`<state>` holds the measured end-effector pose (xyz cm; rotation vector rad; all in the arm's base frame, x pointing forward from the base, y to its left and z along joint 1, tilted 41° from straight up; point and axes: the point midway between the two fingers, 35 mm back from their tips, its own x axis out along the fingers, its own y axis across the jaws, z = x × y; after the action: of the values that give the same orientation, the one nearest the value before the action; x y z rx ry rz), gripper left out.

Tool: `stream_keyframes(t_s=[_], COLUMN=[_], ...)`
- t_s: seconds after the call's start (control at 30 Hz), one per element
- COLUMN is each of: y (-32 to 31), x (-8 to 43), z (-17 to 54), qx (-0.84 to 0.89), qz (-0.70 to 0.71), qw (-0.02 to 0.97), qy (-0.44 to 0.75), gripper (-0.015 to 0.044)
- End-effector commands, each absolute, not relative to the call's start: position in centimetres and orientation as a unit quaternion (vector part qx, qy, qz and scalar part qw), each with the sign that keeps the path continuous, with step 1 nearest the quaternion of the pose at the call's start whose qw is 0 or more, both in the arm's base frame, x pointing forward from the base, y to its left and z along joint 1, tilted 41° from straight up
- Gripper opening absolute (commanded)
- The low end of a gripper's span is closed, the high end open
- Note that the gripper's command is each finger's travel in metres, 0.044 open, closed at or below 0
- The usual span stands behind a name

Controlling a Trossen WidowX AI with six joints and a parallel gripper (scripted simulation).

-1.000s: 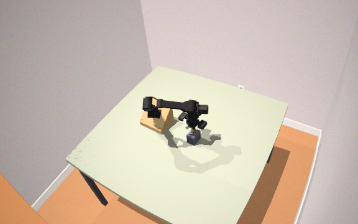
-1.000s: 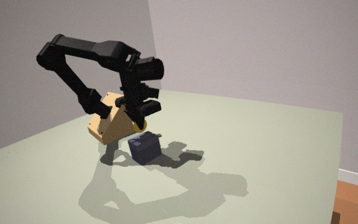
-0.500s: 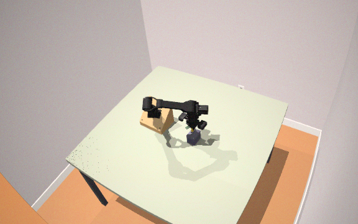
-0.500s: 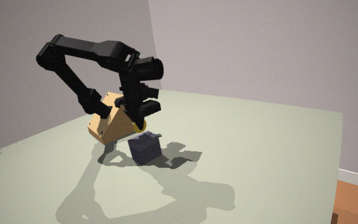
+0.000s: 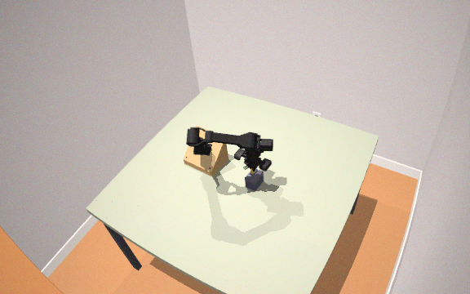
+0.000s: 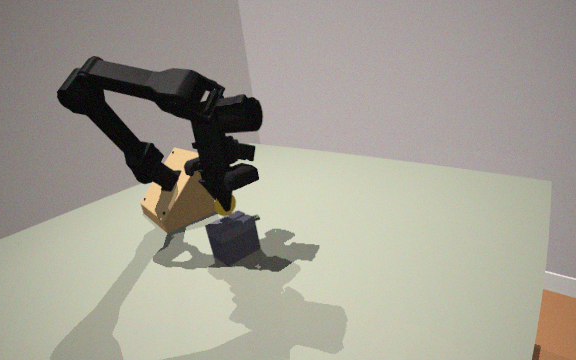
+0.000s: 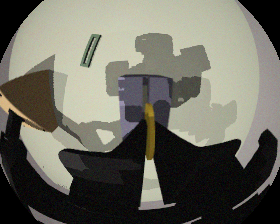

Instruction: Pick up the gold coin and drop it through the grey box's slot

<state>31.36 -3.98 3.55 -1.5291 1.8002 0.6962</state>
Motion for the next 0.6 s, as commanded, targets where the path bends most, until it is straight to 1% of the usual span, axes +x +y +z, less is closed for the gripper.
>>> stream_keyframes(t_s=[0.0,0.57], y=[-4.21,-4.75], x=[31.21,31.16], z=[3.33,2.70], qx=[-0.586,-0.586], qz=[0.268,0.267], qw=[0.330,0.330], qy=[0.690,0.690], gripper=[0.0000,0.0000])
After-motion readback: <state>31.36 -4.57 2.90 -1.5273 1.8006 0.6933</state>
